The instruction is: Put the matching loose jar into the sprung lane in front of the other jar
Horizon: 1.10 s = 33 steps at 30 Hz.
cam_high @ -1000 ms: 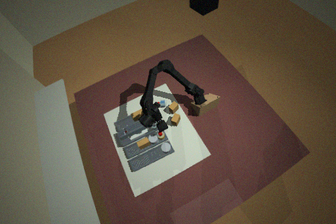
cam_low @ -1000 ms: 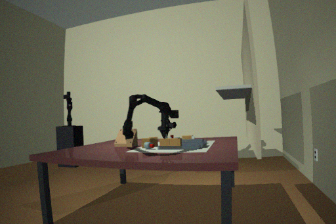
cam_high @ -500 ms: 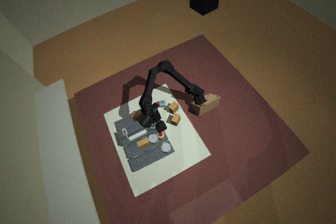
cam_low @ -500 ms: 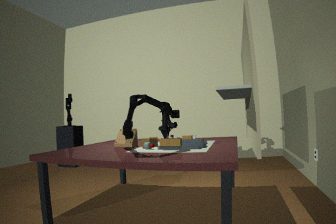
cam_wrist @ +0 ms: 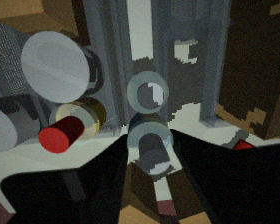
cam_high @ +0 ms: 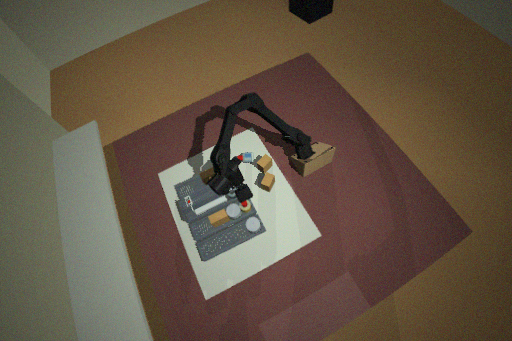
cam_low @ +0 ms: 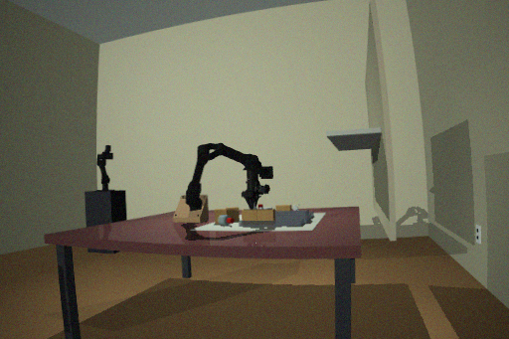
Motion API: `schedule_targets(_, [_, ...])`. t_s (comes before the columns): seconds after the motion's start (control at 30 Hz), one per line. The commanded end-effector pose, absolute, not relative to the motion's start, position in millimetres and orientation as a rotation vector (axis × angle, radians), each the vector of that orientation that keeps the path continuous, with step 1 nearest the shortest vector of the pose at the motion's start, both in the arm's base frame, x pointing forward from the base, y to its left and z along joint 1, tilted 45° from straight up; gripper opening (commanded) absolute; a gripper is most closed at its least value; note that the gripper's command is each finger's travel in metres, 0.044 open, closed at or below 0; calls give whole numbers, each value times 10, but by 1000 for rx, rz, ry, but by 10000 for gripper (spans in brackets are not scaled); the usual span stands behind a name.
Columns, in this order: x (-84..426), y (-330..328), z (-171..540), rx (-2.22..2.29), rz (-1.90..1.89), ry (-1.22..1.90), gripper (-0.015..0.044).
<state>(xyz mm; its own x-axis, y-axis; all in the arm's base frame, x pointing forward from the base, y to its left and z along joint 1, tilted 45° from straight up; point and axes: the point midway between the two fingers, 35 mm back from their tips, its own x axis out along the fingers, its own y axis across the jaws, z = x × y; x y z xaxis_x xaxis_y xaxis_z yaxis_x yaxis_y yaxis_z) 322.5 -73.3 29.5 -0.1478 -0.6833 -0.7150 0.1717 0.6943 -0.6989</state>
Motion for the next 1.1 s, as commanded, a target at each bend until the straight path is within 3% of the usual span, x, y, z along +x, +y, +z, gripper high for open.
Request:
schedule_targets(0.0, [3311, -751, 348, -439, -795, 1519, 0])
schedule_targets(1.07, [3375, -758, 368, -439, -795, 1519, 0])
